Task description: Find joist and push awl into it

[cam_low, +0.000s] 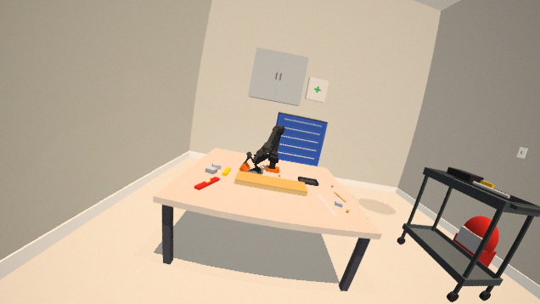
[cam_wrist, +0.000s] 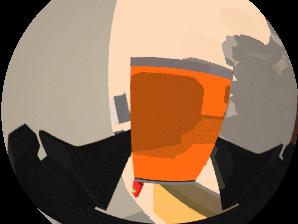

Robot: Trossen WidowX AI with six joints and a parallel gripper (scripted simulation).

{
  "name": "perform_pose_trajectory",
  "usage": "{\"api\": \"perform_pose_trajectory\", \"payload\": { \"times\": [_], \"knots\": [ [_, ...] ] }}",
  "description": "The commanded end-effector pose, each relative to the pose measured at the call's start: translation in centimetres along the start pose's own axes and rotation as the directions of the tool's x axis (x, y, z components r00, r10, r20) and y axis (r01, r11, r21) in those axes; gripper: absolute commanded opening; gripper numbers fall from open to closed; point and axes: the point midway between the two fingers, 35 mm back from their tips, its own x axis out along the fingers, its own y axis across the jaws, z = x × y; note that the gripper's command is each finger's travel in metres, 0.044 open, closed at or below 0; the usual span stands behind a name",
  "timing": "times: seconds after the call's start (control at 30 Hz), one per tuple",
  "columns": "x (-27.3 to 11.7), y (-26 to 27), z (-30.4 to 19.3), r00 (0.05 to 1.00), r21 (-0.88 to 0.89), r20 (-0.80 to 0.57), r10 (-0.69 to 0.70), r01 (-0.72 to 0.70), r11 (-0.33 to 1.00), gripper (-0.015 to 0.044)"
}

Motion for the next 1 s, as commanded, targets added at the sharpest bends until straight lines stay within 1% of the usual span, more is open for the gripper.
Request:
{"api": "perform_pose_trajectory", "payload": {
  "times": [0.0,0.17,0.97],
  "knots": [
    [0.0,0.1,0.0,1.0,0.003,-0.001,0.004,-0.004,1.0,0.0315],
    [-0.1,0.1,0.0,1.0,0.003,-0.001,0.004,-0.004,1.0,0.044],
    [-3.0,0.0,0.0,1.0,0.0,0.0,-0.002,0.002,1.0,0.044]
  ]
}}
